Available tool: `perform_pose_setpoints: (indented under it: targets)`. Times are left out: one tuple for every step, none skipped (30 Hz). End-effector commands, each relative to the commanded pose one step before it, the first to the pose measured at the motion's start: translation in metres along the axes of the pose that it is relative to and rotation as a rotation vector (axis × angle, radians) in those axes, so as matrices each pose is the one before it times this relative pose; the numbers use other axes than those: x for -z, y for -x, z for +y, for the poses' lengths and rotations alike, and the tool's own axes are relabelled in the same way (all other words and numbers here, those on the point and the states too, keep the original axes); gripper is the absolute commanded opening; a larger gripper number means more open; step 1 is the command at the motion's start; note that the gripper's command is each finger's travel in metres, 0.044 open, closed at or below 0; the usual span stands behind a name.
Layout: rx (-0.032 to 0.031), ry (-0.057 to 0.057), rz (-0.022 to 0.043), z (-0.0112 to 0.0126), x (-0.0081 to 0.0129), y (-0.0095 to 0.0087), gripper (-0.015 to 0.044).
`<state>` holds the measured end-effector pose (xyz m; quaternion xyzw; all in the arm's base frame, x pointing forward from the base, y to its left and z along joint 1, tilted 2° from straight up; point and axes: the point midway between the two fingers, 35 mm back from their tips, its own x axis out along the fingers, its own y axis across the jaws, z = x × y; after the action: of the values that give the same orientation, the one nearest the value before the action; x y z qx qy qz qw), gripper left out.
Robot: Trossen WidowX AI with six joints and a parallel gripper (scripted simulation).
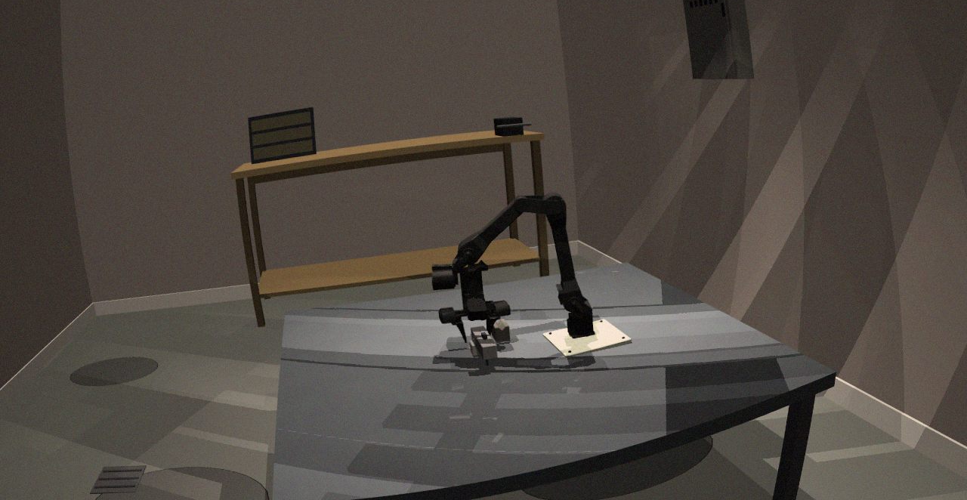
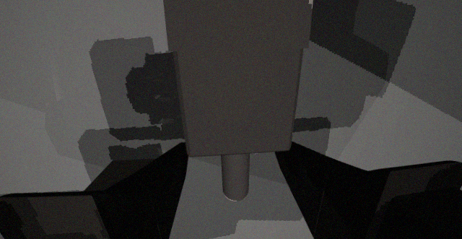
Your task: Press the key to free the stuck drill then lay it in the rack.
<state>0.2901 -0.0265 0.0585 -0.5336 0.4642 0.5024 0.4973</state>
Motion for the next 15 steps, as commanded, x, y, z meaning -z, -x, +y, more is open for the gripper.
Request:
perform_pose_setpoints:
  targets:
    - [0.00034, 0.0001, 0.00007, -0.00005, 0.00005, 0.00036, 0.0204]
    - [0.00000, 0.0000, 0.00000, 0.00000, 0.00000, 0.00000, 0.0177]
    - [0.00000, 0.0000, 0.00000, 0.00000, 0.00000, 0.00000, 0.0151]
    - [0.00000, 0.0000, 0.00000, 0.00000, 0.00000, 0.00000, 0.0125]
    - [0.00000, 0.0000, 0.00000, 0.00000, 0.00000, 0.00000, 0.0099]
    - [0.00000, 0.0000, 0.00000, 0.00000, 0.00000, 0.00000, 0.0072]
    - [0.00000, 0.0000, 0.00000, 0.00000, 0.00000, 0.00000, 0.0046]
    - [0.00000, 0.0000, 0.00000, 0.00000, 0.00000, 0.00000, 0.0020]
    - [0.00000, 0.0000, 0.00000, 0.00000, 0.00000, 0.00000, 0.0013]
    - [0.00000, 0.0000, 0.00000, 0.00000, 0.00000, 0.00000, 0.0007]
    - [0.00000, 0.0000, 0.00000, 0.00000, 0.00000, 0.00000, 0.0000]
    - [0.00000, 0.0000, 0.00000, 0.00000, 0.00000, 0.00000, 0.0000]
    - [0.00000, 0.0000, 0.00000, 0.00000, 0.00000, 0.00000, 0.0000]
    - [0.00000, 0.0000, 0.00000, 0.00000, 0.00000, 0.00000, 0.0000]
    - [-0.00009, -0.0006, -0.00036, 0.00001, 0.00045, -0.00006, 0.0000]
